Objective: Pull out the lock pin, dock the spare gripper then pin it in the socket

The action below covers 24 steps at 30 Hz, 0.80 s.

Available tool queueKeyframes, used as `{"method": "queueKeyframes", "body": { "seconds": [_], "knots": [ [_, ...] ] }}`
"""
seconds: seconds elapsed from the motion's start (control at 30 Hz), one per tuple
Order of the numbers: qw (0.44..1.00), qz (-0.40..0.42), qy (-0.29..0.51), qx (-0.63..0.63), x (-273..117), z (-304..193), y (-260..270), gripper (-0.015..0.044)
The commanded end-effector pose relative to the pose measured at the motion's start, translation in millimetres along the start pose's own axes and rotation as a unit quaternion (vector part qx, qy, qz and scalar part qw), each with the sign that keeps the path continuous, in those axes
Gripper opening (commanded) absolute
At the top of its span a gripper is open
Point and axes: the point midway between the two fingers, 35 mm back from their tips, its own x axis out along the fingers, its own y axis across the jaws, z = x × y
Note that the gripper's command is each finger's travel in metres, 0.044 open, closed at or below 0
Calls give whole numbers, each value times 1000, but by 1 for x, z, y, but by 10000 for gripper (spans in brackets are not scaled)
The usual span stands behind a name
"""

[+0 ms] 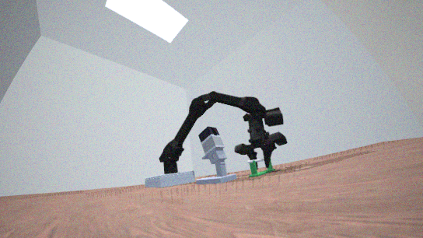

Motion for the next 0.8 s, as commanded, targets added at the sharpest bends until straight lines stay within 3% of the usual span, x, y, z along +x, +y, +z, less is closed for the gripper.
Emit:
{"method": "queueKeyframes", "body": {
  "seconds": [0.0,0.07,0.27,0.77],
  "knots": [
    [1000,1,3,-4,5,0,1,180],
    [1000,1,3,-4,5,0,1,180],
    [1000,1,3,-4,5,0,1,23],
    [1000,1,3,-4,-5,-2,0,0]
  ]
}}
